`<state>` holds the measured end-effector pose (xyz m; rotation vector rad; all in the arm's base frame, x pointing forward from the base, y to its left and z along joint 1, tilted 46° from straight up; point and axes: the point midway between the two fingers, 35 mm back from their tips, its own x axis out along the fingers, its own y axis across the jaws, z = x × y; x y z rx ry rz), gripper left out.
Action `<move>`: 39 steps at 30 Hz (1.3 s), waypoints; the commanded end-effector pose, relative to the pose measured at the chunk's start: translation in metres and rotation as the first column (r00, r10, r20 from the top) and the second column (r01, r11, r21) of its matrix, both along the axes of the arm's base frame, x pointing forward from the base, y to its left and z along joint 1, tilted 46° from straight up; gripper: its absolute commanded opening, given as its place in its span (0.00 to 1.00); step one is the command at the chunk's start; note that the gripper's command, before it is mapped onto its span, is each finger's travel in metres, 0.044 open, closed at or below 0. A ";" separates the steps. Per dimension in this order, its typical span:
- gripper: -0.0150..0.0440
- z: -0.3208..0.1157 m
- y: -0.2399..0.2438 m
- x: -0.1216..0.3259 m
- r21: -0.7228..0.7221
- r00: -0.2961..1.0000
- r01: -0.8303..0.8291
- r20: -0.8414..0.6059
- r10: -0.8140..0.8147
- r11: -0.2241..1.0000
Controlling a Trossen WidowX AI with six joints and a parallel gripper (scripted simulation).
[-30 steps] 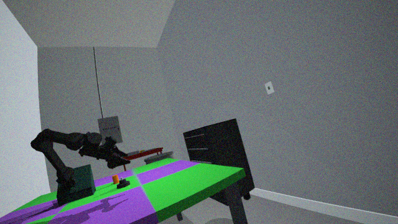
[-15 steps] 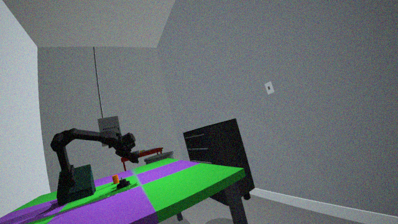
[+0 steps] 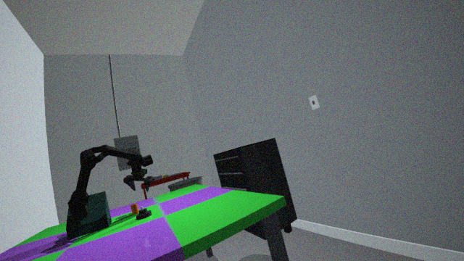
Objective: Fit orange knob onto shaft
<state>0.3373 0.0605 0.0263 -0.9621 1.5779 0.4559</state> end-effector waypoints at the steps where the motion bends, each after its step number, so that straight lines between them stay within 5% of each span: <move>1: 1.00 -0.034 0.025 -0.038 -0.204 0.971 -0.197 -0.179 0.161 0.959; 6: 1.00 -0.051 0.042 -0.059 -0.369 0.900 -0.408 -0.316 0.300 0.835; 39: 1.00 -0.099 -0.005 -0.059 -0.370 0.901 -0.407 -0.315 0.299 0.835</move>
